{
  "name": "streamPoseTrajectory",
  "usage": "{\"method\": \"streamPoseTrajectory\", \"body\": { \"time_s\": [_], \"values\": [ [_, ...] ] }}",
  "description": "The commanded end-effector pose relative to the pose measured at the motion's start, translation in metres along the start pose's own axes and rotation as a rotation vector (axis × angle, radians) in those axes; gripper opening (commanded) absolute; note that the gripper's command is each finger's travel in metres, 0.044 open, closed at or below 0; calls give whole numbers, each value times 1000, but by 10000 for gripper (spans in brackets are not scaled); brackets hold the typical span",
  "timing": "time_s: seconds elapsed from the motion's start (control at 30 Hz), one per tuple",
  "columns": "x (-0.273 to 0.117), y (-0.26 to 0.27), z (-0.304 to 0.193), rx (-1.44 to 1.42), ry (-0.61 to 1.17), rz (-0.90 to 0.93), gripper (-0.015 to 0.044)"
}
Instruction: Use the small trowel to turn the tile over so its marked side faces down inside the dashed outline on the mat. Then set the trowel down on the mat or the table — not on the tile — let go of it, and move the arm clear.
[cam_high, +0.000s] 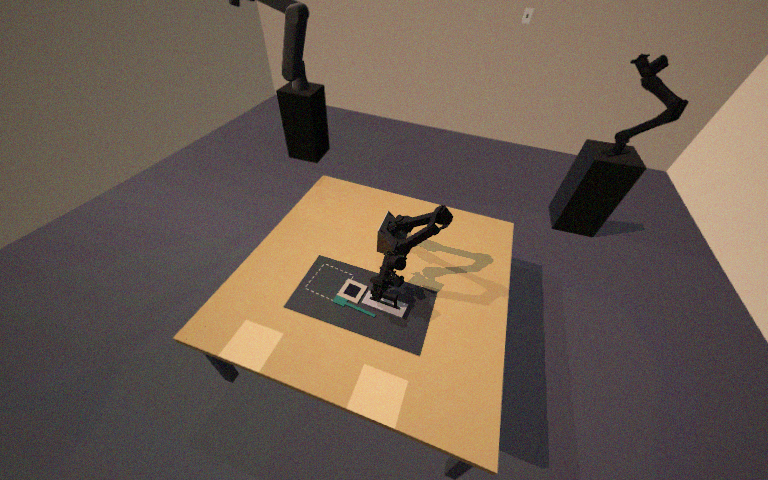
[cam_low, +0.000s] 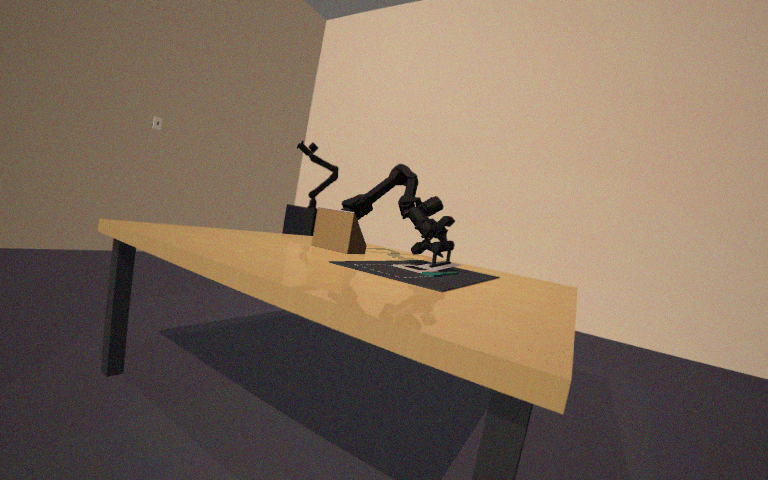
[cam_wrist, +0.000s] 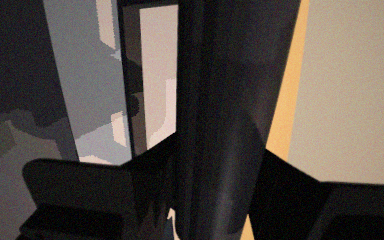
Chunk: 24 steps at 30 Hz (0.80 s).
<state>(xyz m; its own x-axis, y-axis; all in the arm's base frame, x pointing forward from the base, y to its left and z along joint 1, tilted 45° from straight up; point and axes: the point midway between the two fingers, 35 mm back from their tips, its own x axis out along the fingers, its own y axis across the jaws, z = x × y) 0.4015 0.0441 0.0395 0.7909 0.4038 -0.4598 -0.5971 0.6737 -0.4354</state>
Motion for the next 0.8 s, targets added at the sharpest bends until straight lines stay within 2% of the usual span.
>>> {"method": "streamPoseTrajectory", "body": {
  "time_s": [0.0, 0.77],
  "values": [
    [5, 2, -2, 4, 2, -11, 0],
    [4, -1, -34, 2, 4, -11, 0]
  ]
}}
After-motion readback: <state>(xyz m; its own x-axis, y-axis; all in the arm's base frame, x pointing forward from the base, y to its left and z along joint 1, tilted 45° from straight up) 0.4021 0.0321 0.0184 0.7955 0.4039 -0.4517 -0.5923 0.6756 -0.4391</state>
